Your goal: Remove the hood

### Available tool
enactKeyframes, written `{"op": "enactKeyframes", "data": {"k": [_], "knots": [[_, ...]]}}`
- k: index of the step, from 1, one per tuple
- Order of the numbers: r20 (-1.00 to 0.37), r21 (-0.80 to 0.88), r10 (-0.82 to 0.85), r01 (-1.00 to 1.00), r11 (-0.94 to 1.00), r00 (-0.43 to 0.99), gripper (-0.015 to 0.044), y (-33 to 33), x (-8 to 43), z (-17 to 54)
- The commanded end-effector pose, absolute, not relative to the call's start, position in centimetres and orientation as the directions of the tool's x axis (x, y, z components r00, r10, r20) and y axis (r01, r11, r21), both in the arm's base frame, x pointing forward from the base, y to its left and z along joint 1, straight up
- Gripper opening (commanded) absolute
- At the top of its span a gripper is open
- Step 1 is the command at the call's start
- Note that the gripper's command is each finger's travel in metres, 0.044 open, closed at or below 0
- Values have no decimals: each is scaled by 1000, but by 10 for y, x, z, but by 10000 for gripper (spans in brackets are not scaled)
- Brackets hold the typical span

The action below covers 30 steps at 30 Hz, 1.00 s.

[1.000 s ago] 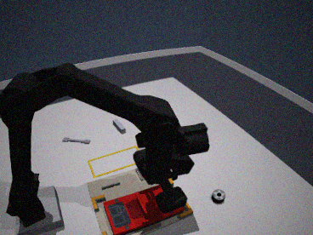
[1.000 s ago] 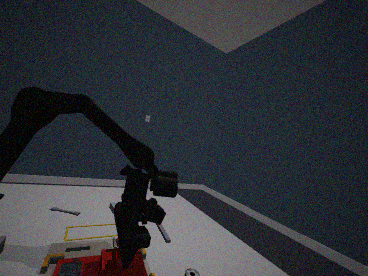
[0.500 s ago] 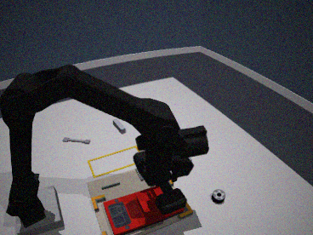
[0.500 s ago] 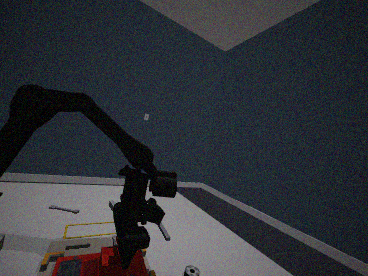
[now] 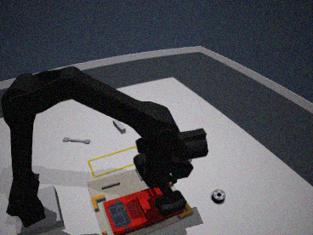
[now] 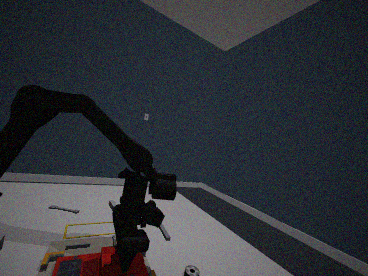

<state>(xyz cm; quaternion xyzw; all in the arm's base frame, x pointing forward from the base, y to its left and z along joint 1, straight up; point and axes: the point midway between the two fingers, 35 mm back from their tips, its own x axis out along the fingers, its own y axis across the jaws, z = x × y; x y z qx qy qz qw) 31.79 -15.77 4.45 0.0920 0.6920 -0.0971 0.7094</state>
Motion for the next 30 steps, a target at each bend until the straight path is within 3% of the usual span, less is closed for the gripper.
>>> {"op": "enactKeyframes", "data": {"k": [1,6,10,19,30], "knots": [[-1000,-7,-13,262,965,20,440,-158,317,41],[-1000,-7,-13,262,965,20,440,-158,317,39],[-1000,-4,-11,265,964,23,335,-158,318,42],[-1000,-4,-11,265,964,23,275,-158,318,42],[-1000,-4,-10,265,964,23,0,-158,318,47]]}}
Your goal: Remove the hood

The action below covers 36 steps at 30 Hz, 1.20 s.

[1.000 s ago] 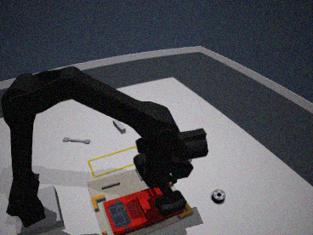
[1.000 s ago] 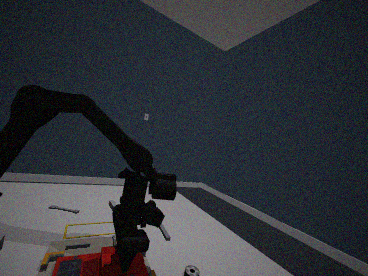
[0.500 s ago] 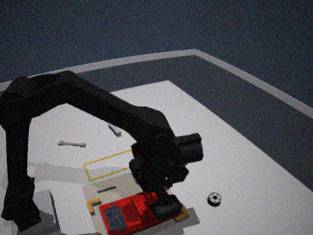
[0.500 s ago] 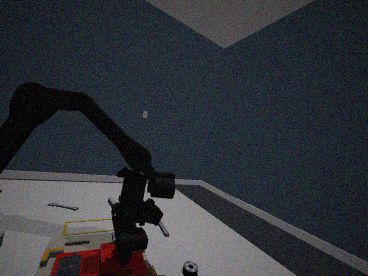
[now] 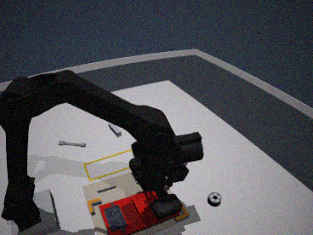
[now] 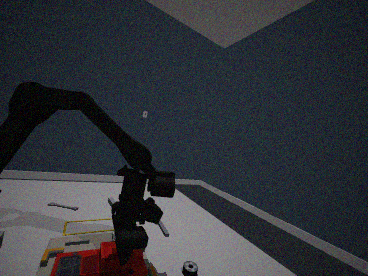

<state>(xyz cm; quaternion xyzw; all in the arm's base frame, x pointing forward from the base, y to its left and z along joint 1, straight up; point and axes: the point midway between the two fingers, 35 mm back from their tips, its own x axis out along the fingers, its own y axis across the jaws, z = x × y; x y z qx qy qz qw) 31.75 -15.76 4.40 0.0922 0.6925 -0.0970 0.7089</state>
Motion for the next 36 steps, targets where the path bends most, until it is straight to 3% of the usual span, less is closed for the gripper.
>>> {"op": "enactKeyframes", "data": {"k": [1,36], "knots": [[-1000,-4,-10,265,964,23,0,-158,318,48],[-1000,-4,-10,265,964,23,0,-158,318,73]]}}
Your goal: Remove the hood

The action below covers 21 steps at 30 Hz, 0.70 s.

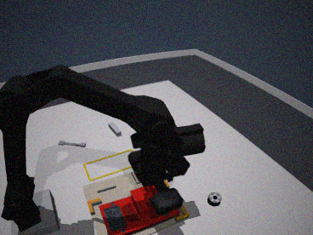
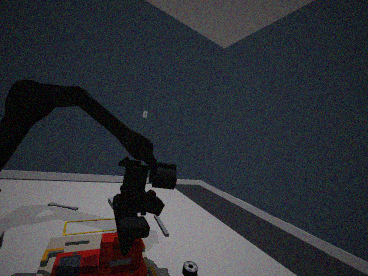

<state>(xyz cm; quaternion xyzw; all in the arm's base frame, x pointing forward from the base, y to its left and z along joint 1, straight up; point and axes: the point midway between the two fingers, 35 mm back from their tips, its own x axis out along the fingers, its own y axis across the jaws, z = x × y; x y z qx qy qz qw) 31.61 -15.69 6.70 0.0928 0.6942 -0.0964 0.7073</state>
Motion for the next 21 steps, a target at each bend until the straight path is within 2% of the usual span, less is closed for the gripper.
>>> {"op": "enactKeyframes", "data": {"k": [1,11,21], "knots": [[-1000,-4,-10,265,964,23,0,-158,318,76],[-1000,-4,-10,265,964,23,0,-157,317,114],[-1000,-1,-8,265,964,23,0,-127,327,108]]}}
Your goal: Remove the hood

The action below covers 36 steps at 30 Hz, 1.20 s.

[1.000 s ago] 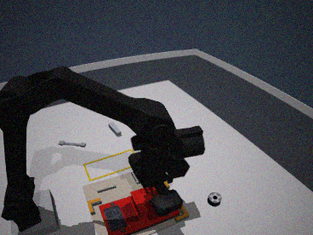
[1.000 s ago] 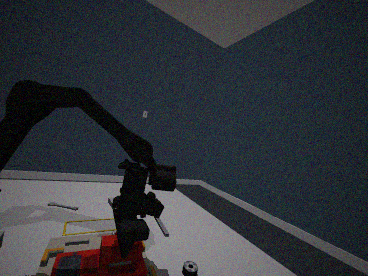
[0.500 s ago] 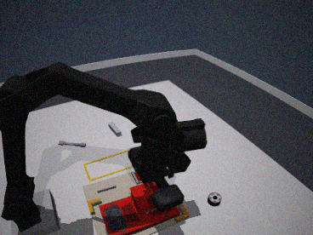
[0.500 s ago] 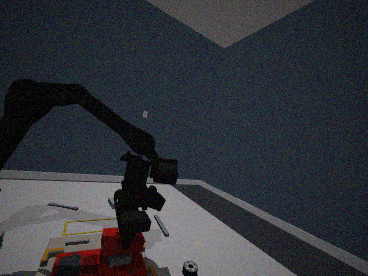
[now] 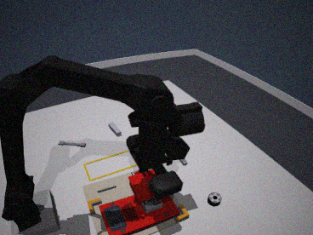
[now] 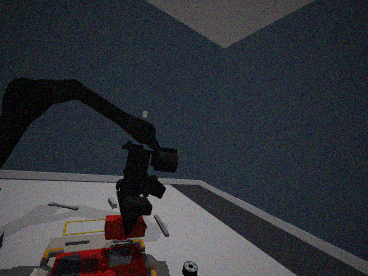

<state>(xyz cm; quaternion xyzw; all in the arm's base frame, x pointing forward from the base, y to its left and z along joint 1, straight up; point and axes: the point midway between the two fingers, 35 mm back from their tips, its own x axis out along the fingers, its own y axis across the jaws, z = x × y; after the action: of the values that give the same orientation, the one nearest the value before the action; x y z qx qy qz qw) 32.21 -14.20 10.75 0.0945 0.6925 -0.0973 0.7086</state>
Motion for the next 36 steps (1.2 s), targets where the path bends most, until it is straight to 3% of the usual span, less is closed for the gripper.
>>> {"op": "enactKeyframes", "data": {"k": [1,36], "knots": [[-1000,-1,-7,265,964,23,0,-123,328,108],[-1000,12,6,244,970,25,0,37,332,112]]}}
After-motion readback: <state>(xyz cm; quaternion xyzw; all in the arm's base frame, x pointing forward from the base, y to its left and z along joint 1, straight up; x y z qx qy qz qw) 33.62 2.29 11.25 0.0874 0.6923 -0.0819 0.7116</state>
